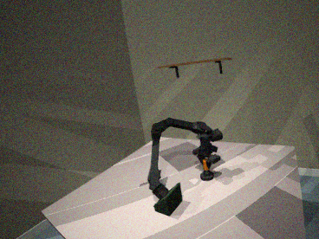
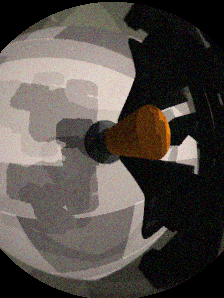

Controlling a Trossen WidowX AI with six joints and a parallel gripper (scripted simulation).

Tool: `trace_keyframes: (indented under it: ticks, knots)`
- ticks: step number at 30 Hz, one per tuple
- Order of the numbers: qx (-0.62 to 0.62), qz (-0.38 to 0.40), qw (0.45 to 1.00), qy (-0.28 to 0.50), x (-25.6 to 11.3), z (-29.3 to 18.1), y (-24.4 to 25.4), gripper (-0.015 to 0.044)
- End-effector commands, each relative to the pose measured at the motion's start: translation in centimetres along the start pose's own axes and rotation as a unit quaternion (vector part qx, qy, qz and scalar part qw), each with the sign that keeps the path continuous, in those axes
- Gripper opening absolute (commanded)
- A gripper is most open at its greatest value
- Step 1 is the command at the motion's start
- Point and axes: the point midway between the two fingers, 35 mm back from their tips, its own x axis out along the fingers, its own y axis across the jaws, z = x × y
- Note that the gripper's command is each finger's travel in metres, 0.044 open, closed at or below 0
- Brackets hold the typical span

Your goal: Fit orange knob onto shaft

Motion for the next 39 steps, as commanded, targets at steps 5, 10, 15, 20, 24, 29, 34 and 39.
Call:
trace_keyframes:
  ticks: [5,10,15,20,24,29,34,39]
  knots:
    - [-0.004,-0.002,1.0,-0.002,0.17,0.17,-0.12,0.0]
    - [-0.004,-0.002,1.0,-0.002,0.15,-0.02,-0.15,0.0]
    - [-0.004,-0.002,1.0,-0.002,0.16,-0.15,-0.13,0.0]
    - [-0.004,-0.002,1.0,-0.002,0.4,-0.09,-0.04,0.0]
    - [-0.004,-0.002,1.0,-0.002,0.4,-0.09,-0.04,0.0]
    - [-0.004,-0.002,1.0,-0.002,-0.03,0.12,-0.03,0.0]
    - [-0.031,-0.002,1.0,-0.002,-0.14,0.25,-0.09,0.0]
    - [-0.031,-0.002,1.0,-0.002,-0.06,0.21,-0.21,0.0]
